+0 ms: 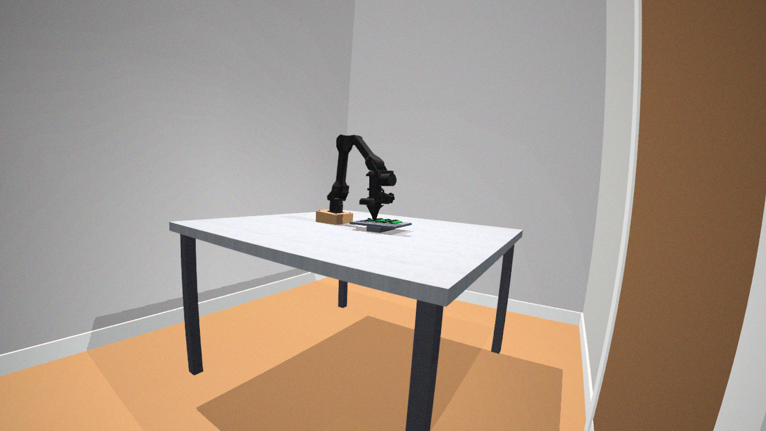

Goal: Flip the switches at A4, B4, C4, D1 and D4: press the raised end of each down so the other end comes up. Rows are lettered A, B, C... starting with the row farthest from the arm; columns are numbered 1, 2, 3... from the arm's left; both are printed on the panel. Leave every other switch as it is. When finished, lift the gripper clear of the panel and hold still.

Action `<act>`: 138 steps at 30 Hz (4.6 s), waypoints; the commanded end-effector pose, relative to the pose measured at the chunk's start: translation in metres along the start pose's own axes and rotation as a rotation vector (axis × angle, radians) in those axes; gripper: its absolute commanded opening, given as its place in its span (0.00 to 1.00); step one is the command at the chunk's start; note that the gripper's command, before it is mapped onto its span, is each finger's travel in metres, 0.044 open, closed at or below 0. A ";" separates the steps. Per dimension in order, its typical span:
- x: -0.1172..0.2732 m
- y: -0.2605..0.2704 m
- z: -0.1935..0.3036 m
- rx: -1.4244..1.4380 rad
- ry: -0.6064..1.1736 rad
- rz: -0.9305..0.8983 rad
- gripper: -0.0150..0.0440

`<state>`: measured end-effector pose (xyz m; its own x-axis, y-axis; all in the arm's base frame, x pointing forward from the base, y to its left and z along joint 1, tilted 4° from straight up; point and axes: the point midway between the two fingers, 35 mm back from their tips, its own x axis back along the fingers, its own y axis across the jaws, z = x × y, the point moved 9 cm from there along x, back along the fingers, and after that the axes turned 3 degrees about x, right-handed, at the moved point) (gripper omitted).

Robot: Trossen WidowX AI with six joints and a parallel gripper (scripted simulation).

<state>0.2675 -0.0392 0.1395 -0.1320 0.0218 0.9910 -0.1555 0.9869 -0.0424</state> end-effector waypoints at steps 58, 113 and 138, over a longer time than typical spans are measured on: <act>0.006 0.073 0.037 0.004 0.004 -0.012 0.25; 0.002 0.073 0.037 0.004 0.004 -0.012 0.25; 0.063 0.072 0.031 0.004 0.029 -0.014 0.25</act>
<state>0.2177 0.0276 0.1646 -0.0773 0.0126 0.9969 -0.1670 0.9856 -0.0254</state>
